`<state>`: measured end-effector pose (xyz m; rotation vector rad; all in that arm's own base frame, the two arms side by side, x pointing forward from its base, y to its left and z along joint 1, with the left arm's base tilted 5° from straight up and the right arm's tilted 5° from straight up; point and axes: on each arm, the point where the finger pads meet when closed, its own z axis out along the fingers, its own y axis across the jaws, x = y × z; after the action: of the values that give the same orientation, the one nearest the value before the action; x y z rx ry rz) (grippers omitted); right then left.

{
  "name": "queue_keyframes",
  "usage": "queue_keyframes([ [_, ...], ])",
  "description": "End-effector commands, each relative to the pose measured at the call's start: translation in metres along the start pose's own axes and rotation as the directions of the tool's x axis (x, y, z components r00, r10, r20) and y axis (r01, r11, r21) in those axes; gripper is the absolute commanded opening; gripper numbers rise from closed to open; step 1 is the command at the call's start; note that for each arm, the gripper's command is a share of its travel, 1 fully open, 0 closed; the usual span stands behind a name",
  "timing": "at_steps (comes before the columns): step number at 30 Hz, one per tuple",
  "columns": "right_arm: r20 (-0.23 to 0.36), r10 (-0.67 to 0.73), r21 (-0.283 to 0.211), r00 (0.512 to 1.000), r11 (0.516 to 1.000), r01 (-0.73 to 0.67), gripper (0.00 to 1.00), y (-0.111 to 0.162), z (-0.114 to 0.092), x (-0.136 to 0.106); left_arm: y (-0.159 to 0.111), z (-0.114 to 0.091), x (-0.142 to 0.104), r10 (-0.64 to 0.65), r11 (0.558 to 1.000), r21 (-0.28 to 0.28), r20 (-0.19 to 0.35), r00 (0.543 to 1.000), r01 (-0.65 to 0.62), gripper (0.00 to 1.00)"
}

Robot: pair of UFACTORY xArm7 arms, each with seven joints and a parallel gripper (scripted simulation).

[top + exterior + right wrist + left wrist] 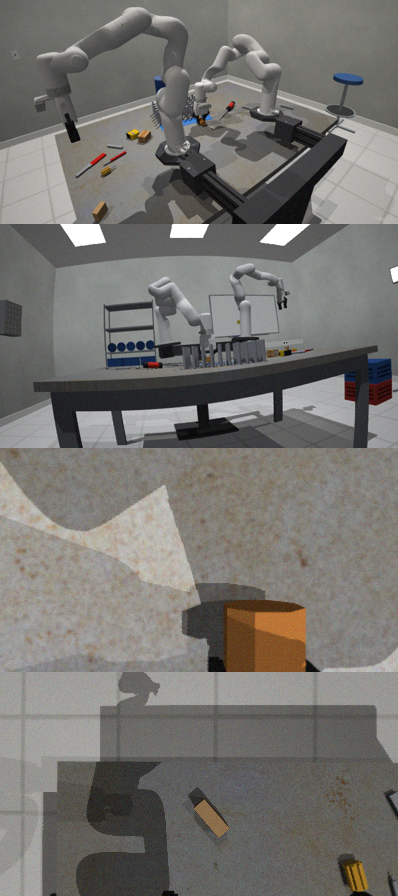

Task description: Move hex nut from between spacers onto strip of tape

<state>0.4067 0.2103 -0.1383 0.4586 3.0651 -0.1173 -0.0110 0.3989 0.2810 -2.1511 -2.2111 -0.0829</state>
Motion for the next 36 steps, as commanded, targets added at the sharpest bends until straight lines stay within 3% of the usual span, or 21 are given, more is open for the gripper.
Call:
queue_keyframes([
  [1,0.002,-0.001,-0.003,1.000,1.000,0.001,0.00,0.0021,-0.0015,-0.0091,0.0000,-0.0018,0.0011,0.000,1.000,0.000,-0.005,1.000,0.000,1.00],
  [36,0.002,-0.001,-0.003,1.000,1.000,0.001,0.00,0.0027,-0.0016,-0.0177,0.0000,-0.0018,0.0011,0.000,1.000,0.000,-0.005,1.000,0.000,1.00],
])
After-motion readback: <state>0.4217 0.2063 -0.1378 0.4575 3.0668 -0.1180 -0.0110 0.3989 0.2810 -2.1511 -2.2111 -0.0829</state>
